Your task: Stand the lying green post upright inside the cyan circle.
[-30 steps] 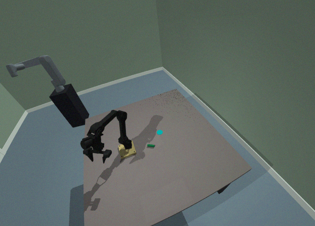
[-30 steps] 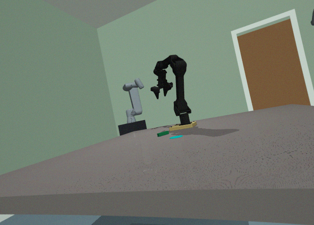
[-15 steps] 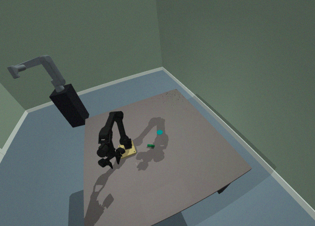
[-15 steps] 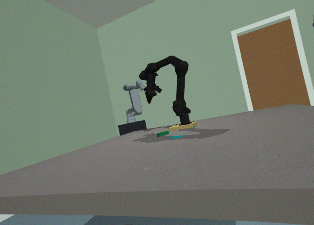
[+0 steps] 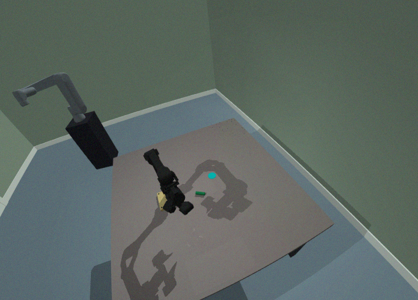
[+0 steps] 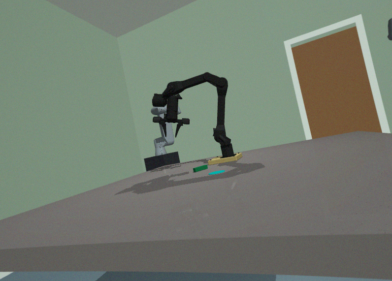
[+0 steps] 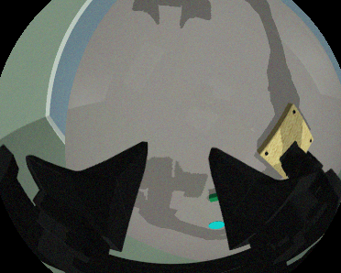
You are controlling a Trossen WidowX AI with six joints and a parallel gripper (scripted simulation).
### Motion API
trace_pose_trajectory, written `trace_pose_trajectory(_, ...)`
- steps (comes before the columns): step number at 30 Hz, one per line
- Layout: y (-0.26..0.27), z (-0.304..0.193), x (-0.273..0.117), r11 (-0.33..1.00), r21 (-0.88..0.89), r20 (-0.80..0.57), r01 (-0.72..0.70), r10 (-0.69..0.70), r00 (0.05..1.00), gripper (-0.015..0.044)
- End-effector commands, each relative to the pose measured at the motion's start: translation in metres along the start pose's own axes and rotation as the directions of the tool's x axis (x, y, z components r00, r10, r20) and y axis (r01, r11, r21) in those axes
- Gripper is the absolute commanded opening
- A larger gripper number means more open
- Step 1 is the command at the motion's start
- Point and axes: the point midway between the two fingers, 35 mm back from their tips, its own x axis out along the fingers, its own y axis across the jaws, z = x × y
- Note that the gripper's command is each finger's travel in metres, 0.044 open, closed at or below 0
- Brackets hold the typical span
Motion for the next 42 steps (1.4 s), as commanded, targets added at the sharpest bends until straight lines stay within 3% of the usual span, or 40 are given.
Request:
trace_pose_trajectory(1,-0.007,-0.058,0.012,0.871,-0.490,-0.053,0.036,-0.071,0.996,0.0233)
trace_pose_trajectory(6,-0.022,-0.111,0.017,0.538,-0.843,-0.082,0.002,-0.132,0.988,0.0233)
trace_pose_trajectory(10,-0.042,-0.150,0.019,0.177,-0.983,-0.086,-0.054,-0.182,0.980,0.0233)
trace_pose_trajectory(16,-0.083,-0.199,0.017,-0.392,-0.906,-0.065,-0.161,-0.247,0.967,0.0233)
trace_pose_trajectory(18,-0.093,-0.208,0.017,-0.503,-0.844,-0.056,-0.185,-0.259,0.964,0.0233)
trace_pose_trajectory(32,-0.094,-0.210,0.019,-0.516,-0.836,-0.055,-0.187,-0.261,0.964,0.0233)
trace_pose_trajectory(42,-0.124,-0.216,0.129,-0.516,-0.836,-0.055,-0.187,-0.261,0.964,0.0233)
